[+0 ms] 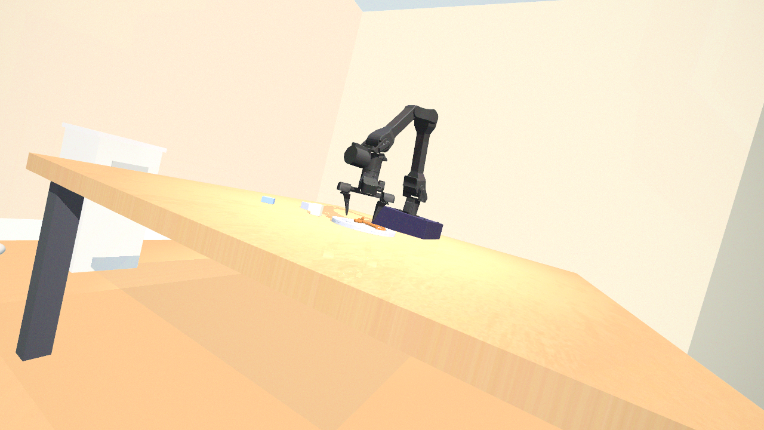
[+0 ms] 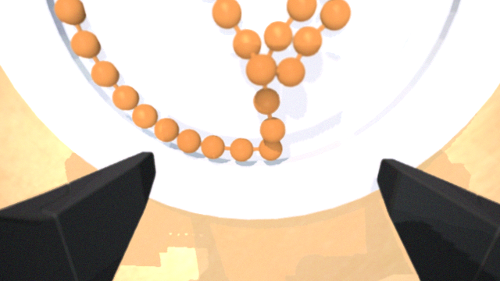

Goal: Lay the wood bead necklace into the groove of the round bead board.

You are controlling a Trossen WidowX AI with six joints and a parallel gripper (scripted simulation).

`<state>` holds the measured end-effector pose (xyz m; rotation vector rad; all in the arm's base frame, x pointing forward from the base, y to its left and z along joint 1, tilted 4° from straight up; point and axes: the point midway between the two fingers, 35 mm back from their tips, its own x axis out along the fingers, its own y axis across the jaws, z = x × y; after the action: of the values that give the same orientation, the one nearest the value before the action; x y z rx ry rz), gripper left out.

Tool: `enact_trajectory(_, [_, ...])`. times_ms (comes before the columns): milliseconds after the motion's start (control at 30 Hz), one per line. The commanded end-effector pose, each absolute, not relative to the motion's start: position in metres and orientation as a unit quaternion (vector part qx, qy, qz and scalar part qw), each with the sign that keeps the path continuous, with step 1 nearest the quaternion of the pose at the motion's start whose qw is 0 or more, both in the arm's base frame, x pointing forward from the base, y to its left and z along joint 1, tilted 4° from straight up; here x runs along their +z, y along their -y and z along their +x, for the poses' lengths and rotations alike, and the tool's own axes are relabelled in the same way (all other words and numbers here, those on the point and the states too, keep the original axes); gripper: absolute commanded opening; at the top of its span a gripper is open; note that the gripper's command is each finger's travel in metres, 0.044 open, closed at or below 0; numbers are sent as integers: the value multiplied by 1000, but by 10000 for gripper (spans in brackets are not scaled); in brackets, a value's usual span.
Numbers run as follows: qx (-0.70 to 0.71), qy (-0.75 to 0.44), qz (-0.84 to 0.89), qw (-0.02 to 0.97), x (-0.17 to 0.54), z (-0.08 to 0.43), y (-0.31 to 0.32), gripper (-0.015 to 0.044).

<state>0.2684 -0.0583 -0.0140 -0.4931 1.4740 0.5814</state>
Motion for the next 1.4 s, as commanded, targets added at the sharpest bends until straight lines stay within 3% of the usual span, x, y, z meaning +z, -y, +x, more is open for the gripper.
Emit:
enact_trajectory(0, [283,-640,-251,669,7,276,55,309])
enact_trajectory(233, [296,-634,-265,663,16,278,53,125])
enact_trajectory(1300, [296,-634,-265,663,-23,278,51,120])
enact_trajectory(1367, [296,-634,-264,664,-21,279,51,67])
